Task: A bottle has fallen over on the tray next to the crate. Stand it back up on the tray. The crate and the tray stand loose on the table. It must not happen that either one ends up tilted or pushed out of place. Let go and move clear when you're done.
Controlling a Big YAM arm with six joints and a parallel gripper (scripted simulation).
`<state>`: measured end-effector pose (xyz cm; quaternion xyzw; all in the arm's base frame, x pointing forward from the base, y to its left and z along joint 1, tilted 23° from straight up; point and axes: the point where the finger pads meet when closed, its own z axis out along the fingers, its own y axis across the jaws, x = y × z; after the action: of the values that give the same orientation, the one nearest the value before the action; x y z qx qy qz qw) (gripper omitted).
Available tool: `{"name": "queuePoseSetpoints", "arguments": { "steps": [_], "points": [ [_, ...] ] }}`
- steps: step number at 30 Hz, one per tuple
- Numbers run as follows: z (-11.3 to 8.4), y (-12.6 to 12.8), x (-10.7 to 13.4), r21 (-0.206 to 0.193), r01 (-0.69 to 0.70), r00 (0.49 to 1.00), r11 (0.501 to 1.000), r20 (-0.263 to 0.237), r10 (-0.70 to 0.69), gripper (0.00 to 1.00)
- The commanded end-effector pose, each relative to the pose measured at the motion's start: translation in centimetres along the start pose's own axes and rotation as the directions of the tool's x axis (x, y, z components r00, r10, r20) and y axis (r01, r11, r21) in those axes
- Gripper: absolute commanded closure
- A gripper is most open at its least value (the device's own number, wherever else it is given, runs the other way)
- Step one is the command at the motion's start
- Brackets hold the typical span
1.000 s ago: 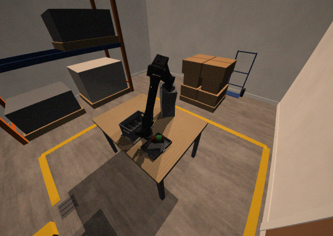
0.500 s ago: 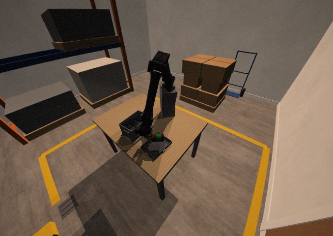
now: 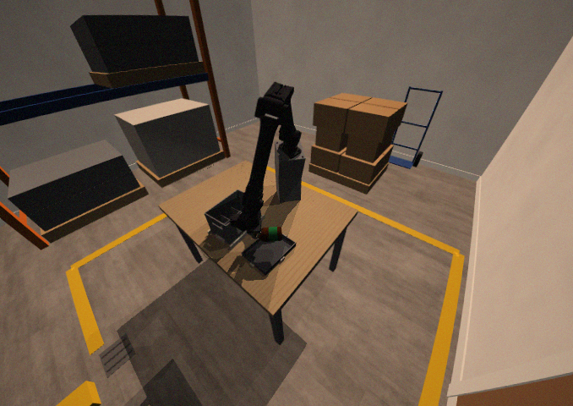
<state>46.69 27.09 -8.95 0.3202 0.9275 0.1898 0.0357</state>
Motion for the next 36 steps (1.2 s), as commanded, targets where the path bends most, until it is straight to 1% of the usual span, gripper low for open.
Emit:
{"name": "queuePoseSetpoints", "arguments": {
  "steps": [1,5,9,10,13,17,20,23,36],
  "points": [
    [-2.4,1.1,-1.3,-0.03,-0.001,1.0,1.0,0.014,0.001,1.0],
    [-2.9,0.6,-1.1,-0.023,-0.003,1.0,1.0,0.011,0.003,1.0],
    [-3.2,0.9,-1.2,-0.027,-0.001,1.0,1.0,0.013,0.002,1.0],
    [-3.5,1.3,-1.4,-0.034,0.0,1.0,0.999,0.016,0.0,1.0],
    [-3.7,0.6,-1.1,-0.022,-0.003,1.0,1.0,0.011,0.003,1.0],
    [-4.3,1.1,-1.3,-0.03,0.0,1.0,1.0,0.014,0.001,1.0],
    [-4.5,0.7,-1.1,-0.025,-0.002,1.0,1.0,0.012,0.002,1.0],
    [-4.9,1.0,-1.2,-0.029,-0.001,1.0,1.0,0.014,0.001,1.0],
    [-5.6,0.7,-1.1,-0.025,-0.002,1.0,1.0,0.012,0.003,1.0]
  ]
}}
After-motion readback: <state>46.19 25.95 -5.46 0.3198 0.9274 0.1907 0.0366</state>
